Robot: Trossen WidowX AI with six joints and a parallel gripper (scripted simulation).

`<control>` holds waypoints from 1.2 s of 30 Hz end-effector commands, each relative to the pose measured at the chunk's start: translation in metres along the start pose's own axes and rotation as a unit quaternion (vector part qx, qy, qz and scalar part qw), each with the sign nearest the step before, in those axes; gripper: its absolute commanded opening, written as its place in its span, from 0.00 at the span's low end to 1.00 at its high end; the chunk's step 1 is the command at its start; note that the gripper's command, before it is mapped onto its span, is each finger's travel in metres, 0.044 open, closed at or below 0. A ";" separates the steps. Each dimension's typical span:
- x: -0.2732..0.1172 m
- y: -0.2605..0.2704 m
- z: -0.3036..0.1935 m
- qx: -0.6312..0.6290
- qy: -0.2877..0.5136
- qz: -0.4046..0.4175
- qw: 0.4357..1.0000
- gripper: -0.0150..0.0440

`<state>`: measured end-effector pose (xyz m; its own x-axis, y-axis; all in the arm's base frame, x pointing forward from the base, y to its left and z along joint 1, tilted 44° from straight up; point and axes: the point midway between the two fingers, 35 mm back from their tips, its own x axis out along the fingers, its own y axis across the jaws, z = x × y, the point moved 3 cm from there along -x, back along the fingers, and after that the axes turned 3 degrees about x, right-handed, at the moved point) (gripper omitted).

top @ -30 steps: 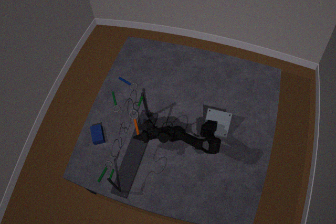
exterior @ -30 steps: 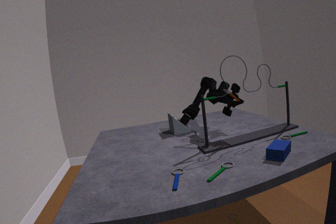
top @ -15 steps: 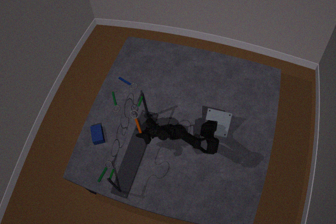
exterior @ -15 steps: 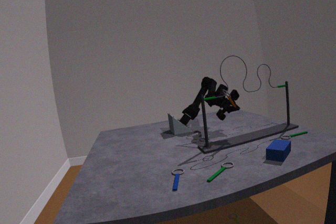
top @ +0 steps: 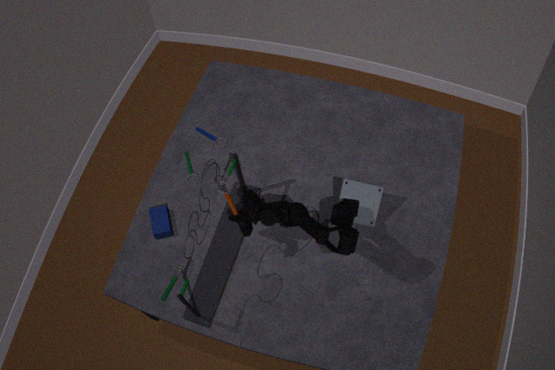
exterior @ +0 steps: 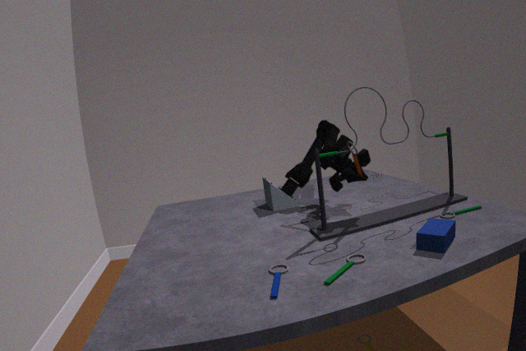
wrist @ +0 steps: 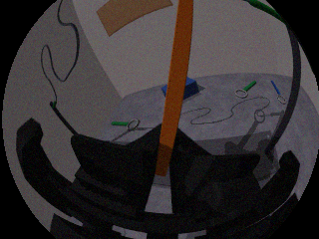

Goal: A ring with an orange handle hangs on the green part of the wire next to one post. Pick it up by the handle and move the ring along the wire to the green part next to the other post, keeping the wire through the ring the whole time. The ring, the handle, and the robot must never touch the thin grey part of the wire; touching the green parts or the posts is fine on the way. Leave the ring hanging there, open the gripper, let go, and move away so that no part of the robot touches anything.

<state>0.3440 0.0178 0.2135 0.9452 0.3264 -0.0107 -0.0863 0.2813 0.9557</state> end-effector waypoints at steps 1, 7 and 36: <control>-0.001 -0.012 0.000 -0.023 0.005 -0.016 1.000 0.00; -0.004 -0.025 0.002 -0.064 0.010 -0.035 0.997 0.00; -0.019 -0.075 0.022 -0.185 0.022 -0.090 0.978 0.00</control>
<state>0.3401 -0.0273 0.1525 0.9433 0.2773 -0.1824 -0.0384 0.6372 0.7697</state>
